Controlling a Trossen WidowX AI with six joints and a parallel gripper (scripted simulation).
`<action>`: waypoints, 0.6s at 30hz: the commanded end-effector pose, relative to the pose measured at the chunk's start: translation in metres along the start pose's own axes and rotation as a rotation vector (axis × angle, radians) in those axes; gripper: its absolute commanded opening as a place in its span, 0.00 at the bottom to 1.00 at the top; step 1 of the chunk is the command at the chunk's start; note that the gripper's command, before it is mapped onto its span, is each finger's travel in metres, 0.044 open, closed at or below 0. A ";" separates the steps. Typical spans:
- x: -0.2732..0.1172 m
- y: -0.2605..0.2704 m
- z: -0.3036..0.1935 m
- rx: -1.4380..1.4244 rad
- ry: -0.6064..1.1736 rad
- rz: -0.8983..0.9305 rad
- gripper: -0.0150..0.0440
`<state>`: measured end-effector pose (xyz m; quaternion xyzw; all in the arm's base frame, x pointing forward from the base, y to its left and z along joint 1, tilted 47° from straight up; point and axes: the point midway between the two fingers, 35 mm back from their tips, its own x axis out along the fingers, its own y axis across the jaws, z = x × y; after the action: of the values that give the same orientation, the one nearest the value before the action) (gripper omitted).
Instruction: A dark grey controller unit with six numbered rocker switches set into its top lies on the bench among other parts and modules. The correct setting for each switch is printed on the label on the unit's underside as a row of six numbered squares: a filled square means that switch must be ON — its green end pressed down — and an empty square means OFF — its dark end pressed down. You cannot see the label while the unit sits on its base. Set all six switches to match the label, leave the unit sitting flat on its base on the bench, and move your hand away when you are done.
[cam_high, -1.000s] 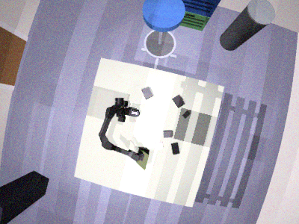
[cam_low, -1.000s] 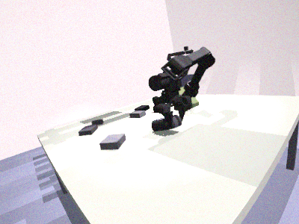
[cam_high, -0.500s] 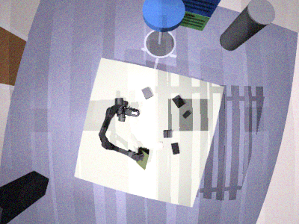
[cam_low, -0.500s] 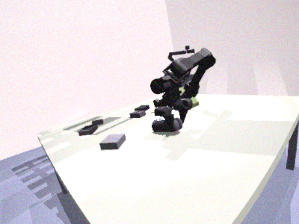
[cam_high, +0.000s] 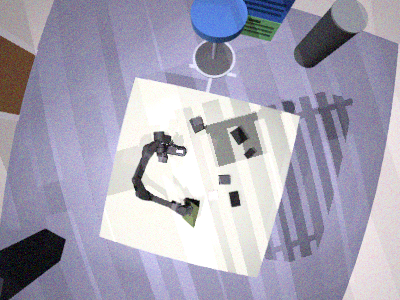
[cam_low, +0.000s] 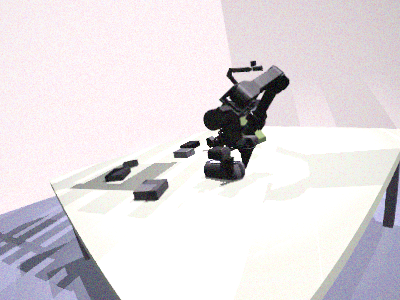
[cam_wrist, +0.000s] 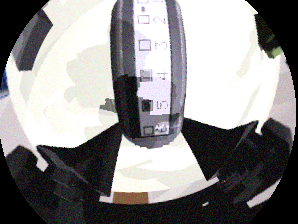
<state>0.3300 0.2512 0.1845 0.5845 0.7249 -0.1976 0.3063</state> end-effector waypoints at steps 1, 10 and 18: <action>0.002 0.000 0.004 0.015 -0.009 0.002 0.83; 0.003 0.000 0.002 0.007 -0.003 0.001 0.83; 0.004 0.000 0.000 0.000 0.001 -0.001 1.00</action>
<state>0.3292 0.2540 0.1823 0.5841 0.7255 -0.1973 0.3058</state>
